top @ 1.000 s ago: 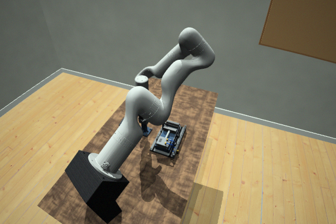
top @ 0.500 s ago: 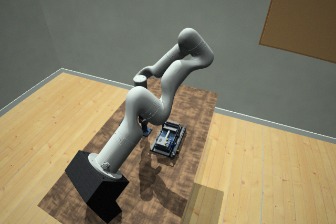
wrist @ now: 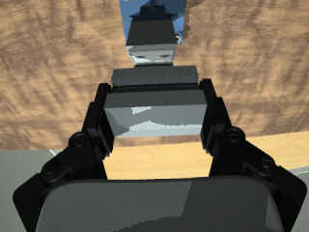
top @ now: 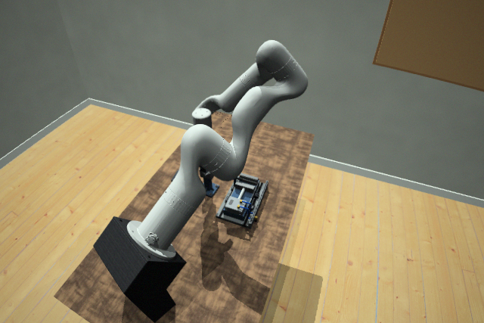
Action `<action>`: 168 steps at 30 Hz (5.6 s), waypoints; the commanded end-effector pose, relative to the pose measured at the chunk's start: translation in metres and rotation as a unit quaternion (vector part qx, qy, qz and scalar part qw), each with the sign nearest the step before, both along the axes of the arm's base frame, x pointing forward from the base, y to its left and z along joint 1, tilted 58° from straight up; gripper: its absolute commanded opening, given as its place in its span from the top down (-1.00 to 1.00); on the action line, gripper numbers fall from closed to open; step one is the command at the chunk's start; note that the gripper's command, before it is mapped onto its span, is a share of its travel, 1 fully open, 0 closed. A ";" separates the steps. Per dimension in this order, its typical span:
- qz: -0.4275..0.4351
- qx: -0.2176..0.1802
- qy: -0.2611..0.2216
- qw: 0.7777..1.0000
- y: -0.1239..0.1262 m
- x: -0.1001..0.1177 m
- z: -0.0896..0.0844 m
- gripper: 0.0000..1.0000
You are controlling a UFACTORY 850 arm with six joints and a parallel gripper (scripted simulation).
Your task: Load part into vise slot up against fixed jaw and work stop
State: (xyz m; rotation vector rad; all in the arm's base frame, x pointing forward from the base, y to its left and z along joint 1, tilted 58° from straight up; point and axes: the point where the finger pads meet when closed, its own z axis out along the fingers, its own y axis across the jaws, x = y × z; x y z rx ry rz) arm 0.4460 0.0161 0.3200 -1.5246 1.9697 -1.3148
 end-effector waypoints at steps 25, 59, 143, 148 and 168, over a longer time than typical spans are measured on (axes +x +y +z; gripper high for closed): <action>-0.016 -0.012 0.000 1.000 0.001 0.000 0.000 1.00; -0.118 -0.086 0.000 0.989 0.003 0.002 -0.001 1.00; -0.309 -0.225 0.002 0.924 0.006 0.006 -0.004 1.00; -0.309 -0.225 0.002 0.924 0.006 0.006 -0.004 1.00; -0.309 -0.225 0.002 0.924 0.006 0.007 -0.005 1.00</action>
